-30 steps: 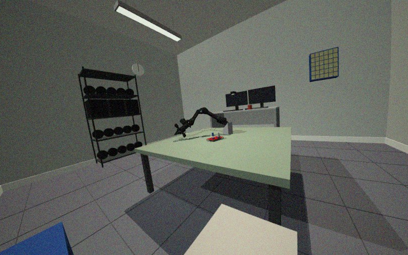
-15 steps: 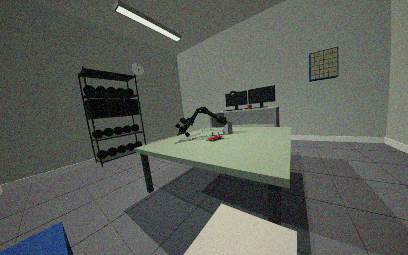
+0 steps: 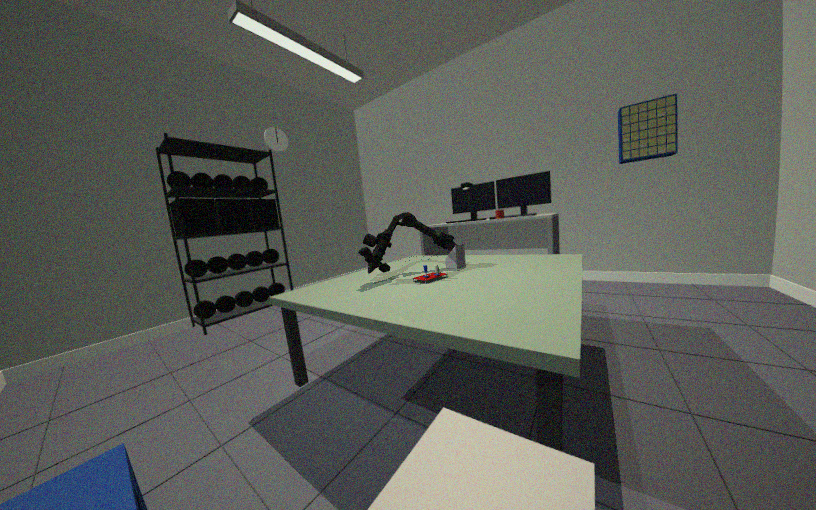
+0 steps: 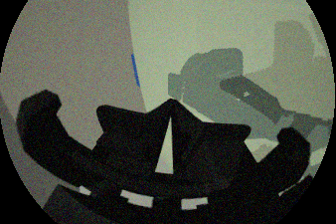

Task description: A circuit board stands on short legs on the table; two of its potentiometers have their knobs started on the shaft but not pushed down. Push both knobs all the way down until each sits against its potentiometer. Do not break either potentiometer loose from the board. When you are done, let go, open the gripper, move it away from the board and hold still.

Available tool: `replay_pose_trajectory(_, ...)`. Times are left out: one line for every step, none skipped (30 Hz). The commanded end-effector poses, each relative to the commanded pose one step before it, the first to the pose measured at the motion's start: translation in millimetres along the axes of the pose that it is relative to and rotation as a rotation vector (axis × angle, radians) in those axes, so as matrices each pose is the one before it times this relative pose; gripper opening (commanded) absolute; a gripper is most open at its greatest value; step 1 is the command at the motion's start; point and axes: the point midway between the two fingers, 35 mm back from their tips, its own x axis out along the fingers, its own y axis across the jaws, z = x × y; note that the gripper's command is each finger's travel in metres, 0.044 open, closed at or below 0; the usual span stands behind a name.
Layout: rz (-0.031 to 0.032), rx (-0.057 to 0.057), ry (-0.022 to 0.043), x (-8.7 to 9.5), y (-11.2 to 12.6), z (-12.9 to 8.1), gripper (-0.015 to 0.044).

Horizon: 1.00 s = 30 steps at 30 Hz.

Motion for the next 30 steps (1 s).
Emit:
replay_pose_trajectory(-0.05723, -0.0898, 0.04657, 0.87, -6.55, -27.00, 0.0000)
replay_pose_trajectory(-0.01279, -0.0224, 0.01238, 0.22, -0.90, -6.74, 0.0000)
replay_pose_trajectory(-0.01265, -0.0226, 0.01234, 0.20, -0.80, -6.71, 0.0000)
replay_pose_trajectory(-0.01250, -0.0229, 0.01230, 0.18, -0.71, -6.68, 0.0000)
replay_pose_trajectory(-0.01174, -0.0219, 0.01165, 0.19, -0.55, -6.45, 0.0000)
replay_pose_trajectory(-0.01157, -0.0221, 0.01155, 0.18, -0.47, -6.39, 0.0000)
replay_pose_trajectory(-0.01145, -0.0223, 0.01150, 0.16, -0.39, -6.36, 0.0000)
replay_pose_trajectory(-0.01134, -0.0225, 0.01143, 0.14, -0.31, -6.32, 0.0000)
replay_pose_trajectory(-0.01125, -0.0227, 0.01136, 0.12, -0.24, -6.24, 0.0000)
replay_pose_trajectory(-0.01115, -0.0229, 0.01129, 0.10, -0.18, -6.18, 0.0000)
replay_pose_trajectory(-0.01105, -0.0231, 0.01122, 0.09, -0.10, -6.14, 0.0000)
replay_pose_trajectory(-0.01094, -0.0234, 0.01115, 0.07, -0.02, -6.10, 0.0000)
replay_pose_trajectory(-0.01111, -0.0244, 0.01139, 0.03, 0.05, -6.20, 0.0000)
replay_pose_trajectory(-0.01103, -0.0246, 0.01134, 0.01, 0.13, -6.17, 0.0000)
replay_pose_trajectory(-0.01093, -0.0249, 0.01126, -0.01, 0.20, -6.12, 0.0000)
replay_pose_trajectory(-0.01084, -0.0251, 0.01117, -0.03, 0.28, -6.07, 0.0000)
replay_pose_trajectory(-0.01074, -0.0253, 0.01108, -0.05, 0.35, -6.01, 0.0000)
replay_pose_trajectory(-0.01066, -0.0255, 0.01098, -0.07, 0.43, -5.96, 0.0000)
replay_pose_trajectory(-0.01057, -0.0257, 0.01089, -0.09, 0.50, -5.90, 0.0000)
replay_pose_trajectory(-0.01050, -0.0259, 0.01079, -0.11, 0.57, -5.84, 0.0000)
replay_pose_trajectory(-0.01053, -0.0264, 0.01089, -0.16, 0.64, -5.81, 0.0000)
replay_pose_trajectory(-0.01047, -0.0267, 0.01080, -0.18, 0.71, -5.76, 0.0000)
replay_pose_trajectory(-0.01040, -0.0268, 0.01070, -0.20, 0.77, -5.69, 0.0000)
replay_pose_trajectory(-0.01034, -0.0270, 0.01059, -0.22, 0.84, -5.63, 0.0000)
replay_pose_trajectory(-0.01028, -0.0272, 0.01049, -0.25, 0.90, -5.56, 0.0000)
replay_pose_trajectory(-0.01023, -0.0274, 0.01038, -0.27, 0.96, -5.50, 0.0000)
replay_pose_trajectory(-0.01018, -0.0275, 0.01027, -0.29, 1.02, -5.43, 0.0000)
replay_pose_trajectory(-0.01013, -0.0277, 0.01016, -0.31, 1.08, -5.36, 0.0000)
replay_pose_trajectory(-0.01018, -0.0278, 0.01010, -0.32, 1.11, -5.29, 0.0000)
replay_pose_trajectory(-0.01015, -0.0279, 0.00999, -0.34, 1.16, -5.23, 0.0000)
